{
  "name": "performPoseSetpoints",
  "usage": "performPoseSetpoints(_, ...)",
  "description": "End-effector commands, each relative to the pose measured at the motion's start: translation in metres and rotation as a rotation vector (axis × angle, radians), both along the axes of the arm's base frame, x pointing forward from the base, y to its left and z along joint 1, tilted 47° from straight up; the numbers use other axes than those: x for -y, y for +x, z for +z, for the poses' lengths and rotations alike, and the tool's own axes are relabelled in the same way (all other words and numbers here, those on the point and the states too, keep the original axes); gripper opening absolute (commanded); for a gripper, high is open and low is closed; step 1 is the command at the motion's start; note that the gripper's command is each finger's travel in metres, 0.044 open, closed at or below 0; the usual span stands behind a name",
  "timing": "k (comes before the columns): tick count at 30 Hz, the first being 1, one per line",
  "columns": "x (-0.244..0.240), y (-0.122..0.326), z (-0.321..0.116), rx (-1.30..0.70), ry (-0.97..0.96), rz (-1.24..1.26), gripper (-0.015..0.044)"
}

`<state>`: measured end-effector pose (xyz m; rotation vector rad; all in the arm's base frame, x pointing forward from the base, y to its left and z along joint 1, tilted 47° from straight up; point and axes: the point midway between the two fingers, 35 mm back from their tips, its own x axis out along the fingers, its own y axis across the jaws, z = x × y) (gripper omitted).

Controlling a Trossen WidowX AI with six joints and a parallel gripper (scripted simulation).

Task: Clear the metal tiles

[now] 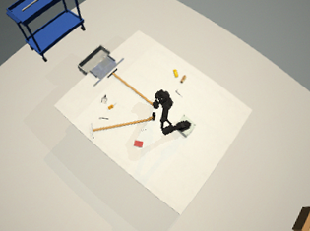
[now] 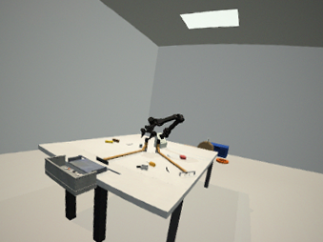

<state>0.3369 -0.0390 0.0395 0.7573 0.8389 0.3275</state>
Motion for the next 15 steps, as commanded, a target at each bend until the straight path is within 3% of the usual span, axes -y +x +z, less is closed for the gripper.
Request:
performPoseSetpoints(1, 0.009, -0.001, 0.012, 0.019, -0.009, 0.005, 0.0440)
performPoseSetpoints(15, 0.036, -0.017, 0.038, 0.019, -0.005, 0.006, 0.0440)
